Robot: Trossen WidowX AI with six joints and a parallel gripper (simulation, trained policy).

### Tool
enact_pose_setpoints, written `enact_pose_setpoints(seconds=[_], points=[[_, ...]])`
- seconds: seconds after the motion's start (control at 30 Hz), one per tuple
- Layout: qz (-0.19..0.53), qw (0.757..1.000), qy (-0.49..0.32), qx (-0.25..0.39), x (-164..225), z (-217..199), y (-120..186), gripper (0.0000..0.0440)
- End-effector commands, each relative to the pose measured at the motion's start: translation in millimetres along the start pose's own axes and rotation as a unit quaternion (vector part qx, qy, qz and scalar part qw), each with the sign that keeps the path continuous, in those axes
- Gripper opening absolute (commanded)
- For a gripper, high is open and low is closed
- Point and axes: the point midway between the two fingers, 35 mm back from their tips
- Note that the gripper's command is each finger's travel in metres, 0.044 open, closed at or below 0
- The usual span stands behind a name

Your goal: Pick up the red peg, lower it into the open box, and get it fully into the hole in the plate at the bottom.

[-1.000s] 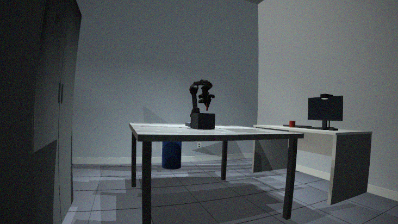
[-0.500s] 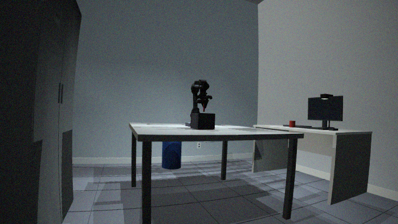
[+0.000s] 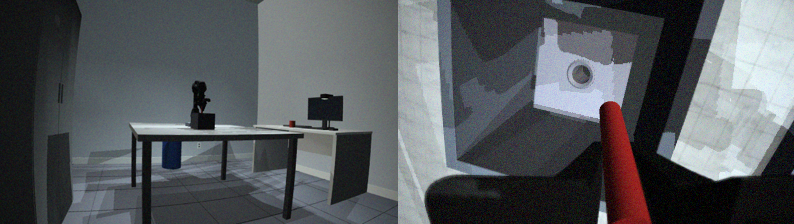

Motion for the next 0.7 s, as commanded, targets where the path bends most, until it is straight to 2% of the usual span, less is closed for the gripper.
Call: enact_pose_setpoints(seconds=[0.0, 0.67], points=[[0.005, 1.000, 0.006, 0.003, -7.6, 2.3, -10.7, 0.0000], [0.033, 0.998, 0.045, 0.004, -16.2, 18.9, -64.2, 0.0000]])
Point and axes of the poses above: the point midway between the two fingers, 35 mm back from their tips, its own y axis back along the fingers, its own z axis across the jaws, x = y × z, and after that the axes turned 5 degrees about y, right-handed
